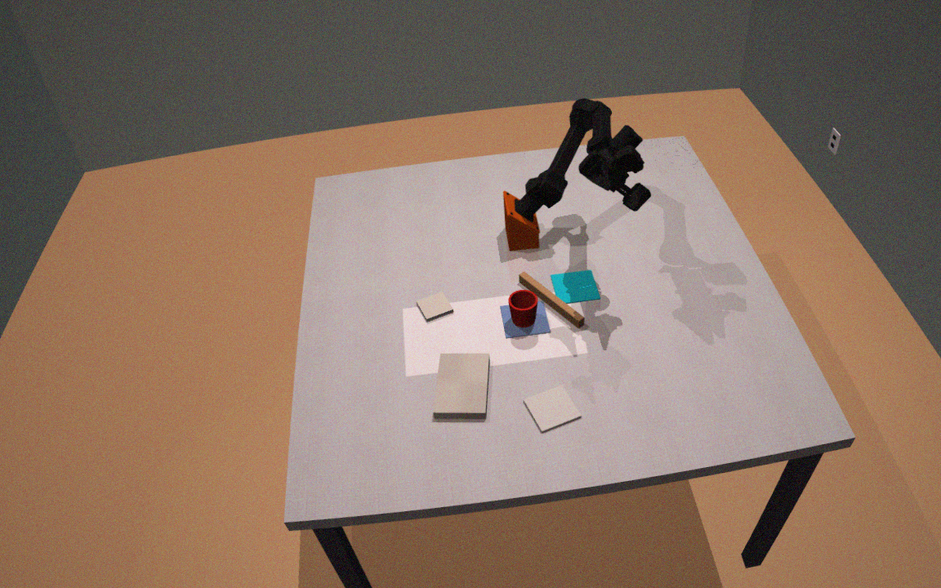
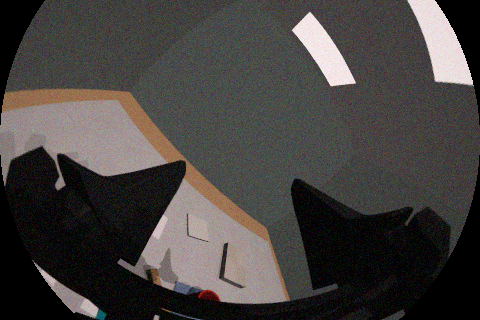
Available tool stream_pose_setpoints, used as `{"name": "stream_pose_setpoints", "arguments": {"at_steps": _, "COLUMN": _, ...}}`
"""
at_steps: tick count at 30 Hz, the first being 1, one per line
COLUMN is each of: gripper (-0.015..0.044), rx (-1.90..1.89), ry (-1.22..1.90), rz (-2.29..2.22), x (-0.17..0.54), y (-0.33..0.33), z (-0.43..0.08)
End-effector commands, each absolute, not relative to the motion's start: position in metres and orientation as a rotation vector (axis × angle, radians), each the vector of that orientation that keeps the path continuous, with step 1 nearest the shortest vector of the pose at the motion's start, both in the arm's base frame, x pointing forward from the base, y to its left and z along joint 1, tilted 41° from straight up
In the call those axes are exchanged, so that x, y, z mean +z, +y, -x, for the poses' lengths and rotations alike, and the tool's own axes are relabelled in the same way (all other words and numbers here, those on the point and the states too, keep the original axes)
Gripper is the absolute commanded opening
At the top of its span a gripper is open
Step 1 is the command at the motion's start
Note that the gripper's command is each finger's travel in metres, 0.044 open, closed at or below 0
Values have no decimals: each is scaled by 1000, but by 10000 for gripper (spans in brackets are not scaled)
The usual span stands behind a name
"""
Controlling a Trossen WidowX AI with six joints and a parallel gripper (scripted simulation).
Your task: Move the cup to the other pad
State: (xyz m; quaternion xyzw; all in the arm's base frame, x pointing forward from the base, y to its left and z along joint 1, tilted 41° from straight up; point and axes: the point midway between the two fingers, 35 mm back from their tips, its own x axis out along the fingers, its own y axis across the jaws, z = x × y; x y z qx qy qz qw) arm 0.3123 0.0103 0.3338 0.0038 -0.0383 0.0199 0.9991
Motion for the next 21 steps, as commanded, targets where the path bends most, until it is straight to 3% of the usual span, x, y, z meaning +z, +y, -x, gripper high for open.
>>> {"name": "stream_pose_setpoints", "arguments": {"at_steps": 1, "gripper": 374, "rx": 41, "ry": -64, "rz": -13, "x": 331, "y": 10, "z": -314}}
{"name": "stream_pose_setpoints", "arguments": {"at_steps": 10, "gripper": 148, "rx": -4, "ry": 567, "rz": -394, "x": 201, "y": -14, "z": -368}}
{"name": "stream_pose_setpoints", "arguments": {"at_steps": 21, "gripper": 148, "rx": -283, "ry": 1337, "rz": -1060, "x": 65, "y": -18, "z": -350}}
